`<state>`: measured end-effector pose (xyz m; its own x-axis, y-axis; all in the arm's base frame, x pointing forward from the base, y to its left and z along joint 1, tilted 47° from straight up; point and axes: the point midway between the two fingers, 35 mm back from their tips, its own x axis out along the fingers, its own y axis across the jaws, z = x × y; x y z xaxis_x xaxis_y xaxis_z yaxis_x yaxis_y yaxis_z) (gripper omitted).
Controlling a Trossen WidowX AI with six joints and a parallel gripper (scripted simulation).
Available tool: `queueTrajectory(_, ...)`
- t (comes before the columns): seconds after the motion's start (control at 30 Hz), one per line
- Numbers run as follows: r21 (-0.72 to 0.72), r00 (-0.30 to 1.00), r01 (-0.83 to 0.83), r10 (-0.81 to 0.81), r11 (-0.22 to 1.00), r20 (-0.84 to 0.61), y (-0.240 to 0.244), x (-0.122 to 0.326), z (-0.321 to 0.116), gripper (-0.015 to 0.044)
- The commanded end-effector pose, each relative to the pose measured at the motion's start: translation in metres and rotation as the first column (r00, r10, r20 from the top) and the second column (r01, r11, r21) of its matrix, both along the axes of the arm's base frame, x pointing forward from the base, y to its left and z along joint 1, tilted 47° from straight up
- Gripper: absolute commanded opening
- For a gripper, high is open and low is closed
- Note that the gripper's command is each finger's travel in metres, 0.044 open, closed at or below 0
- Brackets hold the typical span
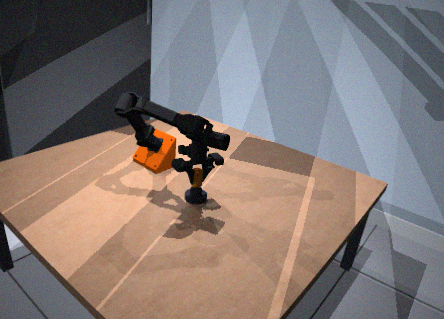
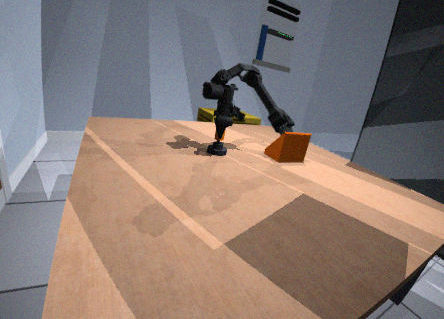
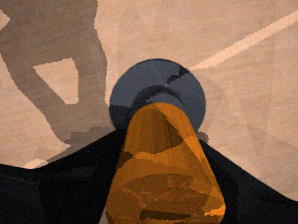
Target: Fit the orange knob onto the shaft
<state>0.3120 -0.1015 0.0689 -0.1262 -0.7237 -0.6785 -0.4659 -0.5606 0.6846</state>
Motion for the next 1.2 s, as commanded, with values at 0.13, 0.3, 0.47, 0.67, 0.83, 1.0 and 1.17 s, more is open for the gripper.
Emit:
queueTrajectory(0.13, 0.0, 1.0, -0.003, 0.003, 1.0, 0.001, 0.0, 0.001, 0.0, 0.0)
queueTrajectory(0.3, 0.0, 1.0, -0.003, 0.003, 1.0, 0.001, 0.0, 0.001, 0.0, 0.0)
queueTrajectory(0.47, 0.002, 1.0, -0.012, 0.012, 1.0, -0.009, -0.001, 0.0, -0.001, 0.0)
queueTrajectory(0.67, 0.0, 1.0, -0.005, 0.005, 1.0, -0.001, -0.005, 0.0, -0.004, 0.0)
queueTrajectory(0.83, 0.0, 1.0, -0.006, 0.006, 1.0, -0.001, -0.01, 0.0, -0.007, 0.0)
queueTrajectory(1.0, 0.0, 1.0, -0.006, 0.006, 1.0, -0.001, -0.013, 0.0, -0.01, 0.0)
queueTrajectory(1.17, 0.003, 1.0, 0.001, -0.001, 1.0, -0.004, -0.012, -0.002, -0.009, 0.0)
